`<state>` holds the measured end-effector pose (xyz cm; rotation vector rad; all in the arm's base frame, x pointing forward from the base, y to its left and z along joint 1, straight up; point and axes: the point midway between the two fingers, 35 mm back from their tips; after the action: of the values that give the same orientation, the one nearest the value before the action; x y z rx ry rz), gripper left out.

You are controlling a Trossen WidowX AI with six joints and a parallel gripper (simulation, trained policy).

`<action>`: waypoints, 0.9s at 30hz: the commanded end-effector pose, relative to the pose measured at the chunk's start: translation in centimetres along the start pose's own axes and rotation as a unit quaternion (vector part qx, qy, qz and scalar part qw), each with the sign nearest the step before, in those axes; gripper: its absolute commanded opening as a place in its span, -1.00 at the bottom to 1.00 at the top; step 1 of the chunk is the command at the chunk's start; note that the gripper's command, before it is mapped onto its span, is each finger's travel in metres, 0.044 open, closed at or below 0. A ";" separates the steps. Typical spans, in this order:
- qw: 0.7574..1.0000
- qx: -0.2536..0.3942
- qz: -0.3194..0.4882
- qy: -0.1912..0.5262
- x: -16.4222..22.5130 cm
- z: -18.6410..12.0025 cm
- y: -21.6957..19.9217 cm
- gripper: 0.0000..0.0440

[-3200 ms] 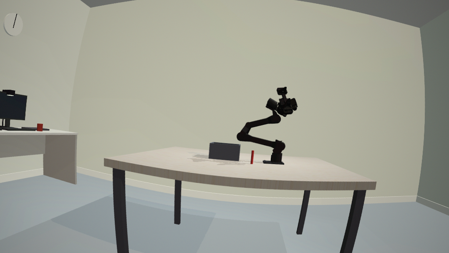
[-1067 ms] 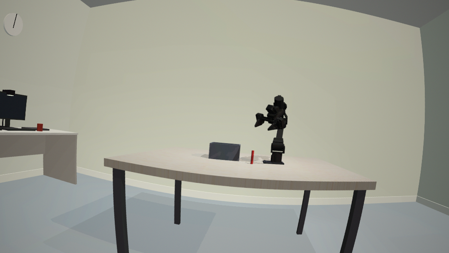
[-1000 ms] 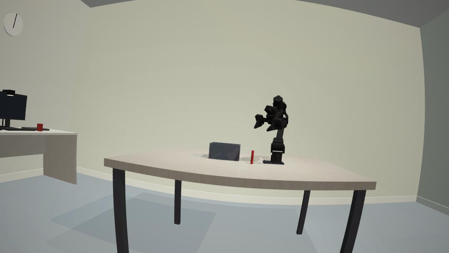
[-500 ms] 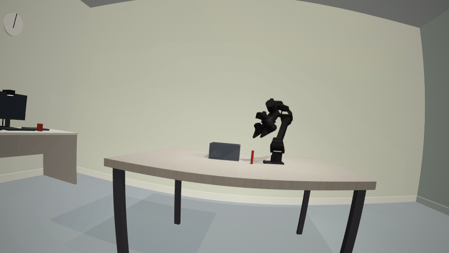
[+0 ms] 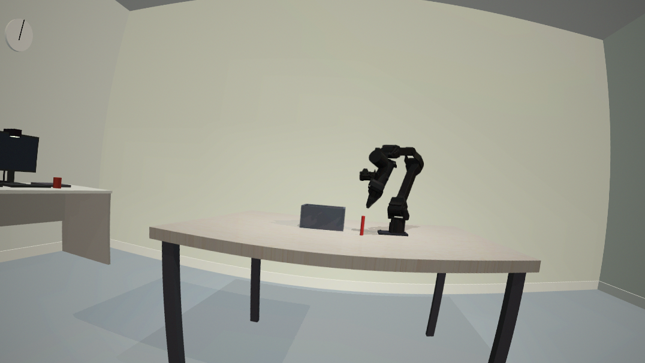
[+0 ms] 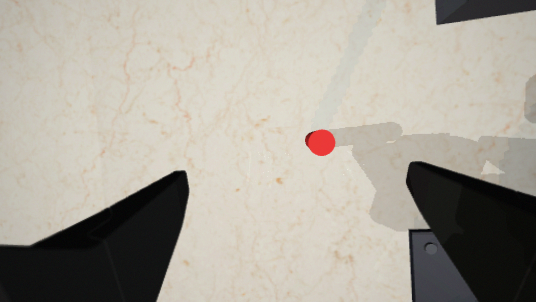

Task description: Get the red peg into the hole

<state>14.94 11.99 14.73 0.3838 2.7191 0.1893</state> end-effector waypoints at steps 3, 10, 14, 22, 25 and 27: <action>0.996 0.035 0.078 0.029 0.0 1.1 -0.6 1.00; 0.982 0.073 0.168 0.055 0.0 3.0 -0.9 1.00; 0.974 0.088 0.197 0.063 0.0 4.1 -1.0 1.00; 0.965 0.113 0.224 0.072 0.6 6.5 -1.5 1.00; 0.964 0.120 0.228 0.071 0.8 7.5 -1.6 1.00; 0.963 0.124 0.230 0.070 0.9 8.1 -1.8 0.97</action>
<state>17.06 11.45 7.69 1.0989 2.7515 0.0267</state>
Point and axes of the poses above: the point midway between the two fingers, 35 mm back from their tips, its own z axis out along the fingers, its own y axis across the jaws, x = y × z, and after that the axes turned 7 degrees about z, right-handed
